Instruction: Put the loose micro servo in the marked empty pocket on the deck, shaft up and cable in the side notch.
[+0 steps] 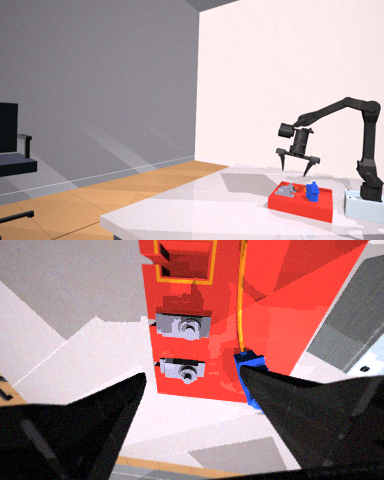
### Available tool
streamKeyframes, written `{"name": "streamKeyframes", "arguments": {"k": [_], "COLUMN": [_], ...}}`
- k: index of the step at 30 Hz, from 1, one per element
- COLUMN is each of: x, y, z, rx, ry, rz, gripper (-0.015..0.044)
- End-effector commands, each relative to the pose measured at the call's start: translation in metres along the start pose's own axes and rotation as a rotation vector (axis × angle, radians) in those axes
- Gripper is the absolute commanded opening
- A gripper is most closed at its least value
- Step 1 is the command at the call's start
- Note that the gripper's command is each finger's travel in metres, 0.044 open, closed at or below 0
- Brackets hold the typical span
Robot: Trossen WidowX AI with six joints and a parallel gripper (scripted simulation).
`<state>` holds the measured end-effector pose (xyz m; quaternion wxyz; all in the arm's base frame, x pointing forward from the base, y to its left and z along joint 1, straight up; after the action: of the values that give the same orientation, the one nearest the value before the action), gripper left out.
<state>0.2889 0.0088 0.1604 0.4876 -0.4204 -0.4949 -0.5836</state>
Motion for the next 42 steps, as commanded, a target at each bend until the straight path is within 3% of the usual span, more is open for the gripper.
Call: {"name": "streamKeyframes", "arguments": {"k": [1, 9, 42], "x": [0.000, 0.008, -0.036], "y": [-0.022, -0.063, -0.071], "z": [0.016, 0.040, 0.035], "rx": [0.099, 0.302, 0.307], "ry": [-0.041, -0.124, -0.126], "rz": [0.068, 0.172, 0.174], "gripper": [0.0440, 0.0440, 0.0440]}}
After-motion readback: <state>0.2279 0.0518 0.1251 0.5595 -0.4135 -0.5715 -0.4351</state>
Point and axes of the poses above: the point midway between the two fingers, 35 mm back from their tips, its own x axis back along the fingers, its own y axis across the jaws, z = x × y, the point moved 6 cm from there along x, back along the fingers, and after that the axes turned 6 degrees about -x, right-handed, at the moved point
